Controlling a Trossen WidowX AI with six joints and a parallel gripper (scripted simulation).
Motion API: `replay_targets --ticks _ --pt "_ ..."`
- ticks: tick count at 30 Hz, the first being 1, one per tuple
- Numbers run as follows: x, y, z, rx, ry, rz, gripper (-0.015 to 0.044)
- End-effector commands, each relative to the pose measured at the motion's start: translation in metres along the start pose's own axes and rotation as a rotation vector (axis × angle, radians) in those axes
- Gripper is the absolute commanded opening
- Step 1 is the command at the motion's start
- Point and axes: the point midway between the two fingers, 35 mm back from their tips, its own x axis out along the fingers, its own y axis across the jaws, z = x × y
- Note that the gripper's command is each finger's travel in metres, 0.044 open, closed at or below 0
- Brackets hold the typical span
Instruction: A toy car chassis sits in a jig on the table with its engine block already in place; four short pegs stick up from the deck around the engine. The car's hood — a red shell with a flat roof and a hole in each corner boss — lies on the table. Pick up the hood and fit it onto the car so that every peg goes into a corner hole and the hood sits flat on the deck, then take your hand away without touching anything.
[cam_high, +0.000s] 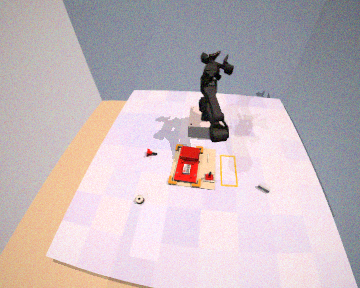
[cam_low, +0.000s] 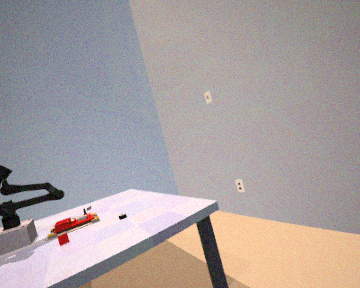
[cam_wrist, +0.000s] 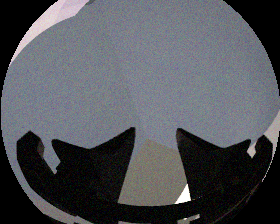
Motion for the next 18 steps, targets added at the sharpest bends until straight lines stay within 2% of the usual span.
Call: replay_targets --ticks 1,4,8,13,18 --pt "0.0 -0.001 0.0 -0.005 -0.002 -0.004 0.0246" --pt "0.001 -0.014 0.005 -0.076 -0.033 -0.064 0.0325" --pt "-0.002 -0.052 0.017 -0.286 -0.094 -0.257 0.043" --pt "-0.017 -0.099 0.03 -0.584 -0.092 -0.522 0.044" --pt "-0.047 -0.147 0.039 -0.912 0.022 -0.819 0.044"
